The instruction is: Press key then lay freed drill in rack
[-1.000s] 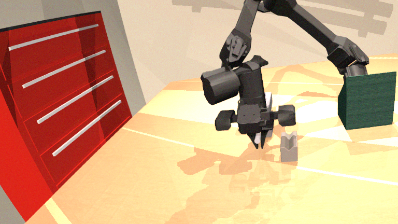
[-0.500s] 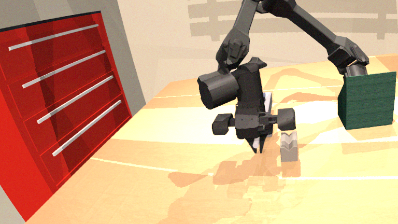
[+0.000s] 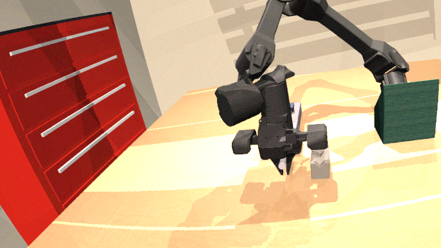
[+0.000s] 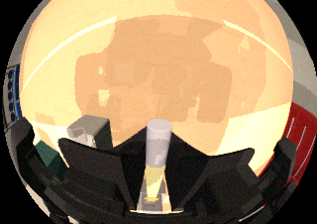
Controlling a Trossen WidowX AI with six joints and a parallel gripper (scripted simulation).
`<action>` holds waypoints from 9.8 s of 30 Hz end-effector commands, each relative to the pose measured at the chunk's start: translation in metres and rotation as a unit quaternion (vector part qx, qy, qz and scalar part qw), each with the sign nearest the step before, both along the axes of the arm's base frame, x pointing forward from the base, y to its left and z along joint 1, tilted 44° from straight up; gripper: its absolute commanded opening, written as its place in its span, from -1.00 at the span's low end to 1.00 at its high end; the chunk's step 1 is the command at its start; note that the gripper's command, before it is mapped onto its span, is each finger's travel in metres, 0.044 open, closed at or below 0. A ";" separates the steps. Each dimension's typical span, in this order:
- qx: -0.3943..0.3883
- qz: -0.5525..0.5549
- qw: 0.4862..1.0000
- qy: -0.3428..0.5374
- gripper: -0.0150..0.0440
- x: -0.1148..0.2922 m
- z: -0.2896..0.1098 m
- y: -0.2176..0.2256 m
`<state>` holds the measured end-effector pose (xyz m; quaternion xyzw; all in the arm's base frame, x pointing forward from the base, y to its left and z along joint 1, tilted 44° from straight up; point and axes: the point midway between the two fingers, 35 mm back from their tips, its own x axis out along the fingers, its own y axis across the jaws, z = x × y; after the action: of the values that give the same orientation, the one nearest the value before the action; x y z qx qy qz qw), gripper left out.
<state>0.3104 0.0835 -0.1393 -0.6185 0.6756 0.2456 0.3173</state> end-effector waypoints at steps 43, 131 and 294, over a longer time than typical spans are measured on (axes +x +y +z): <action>0.003 -0.001 1.000 -0.002 -0.49 -0.002 0.012 0.009; 0.003 -0.001 1.000 -0.002 -0.49 -0.002 0.030 0.023; 0.144 -0.173 0.914 -0.337 1.00 0.042 0.094 0.109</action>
<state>0.3198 0.1799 -0.0744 -0.5360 0.6196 0.1079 0.5631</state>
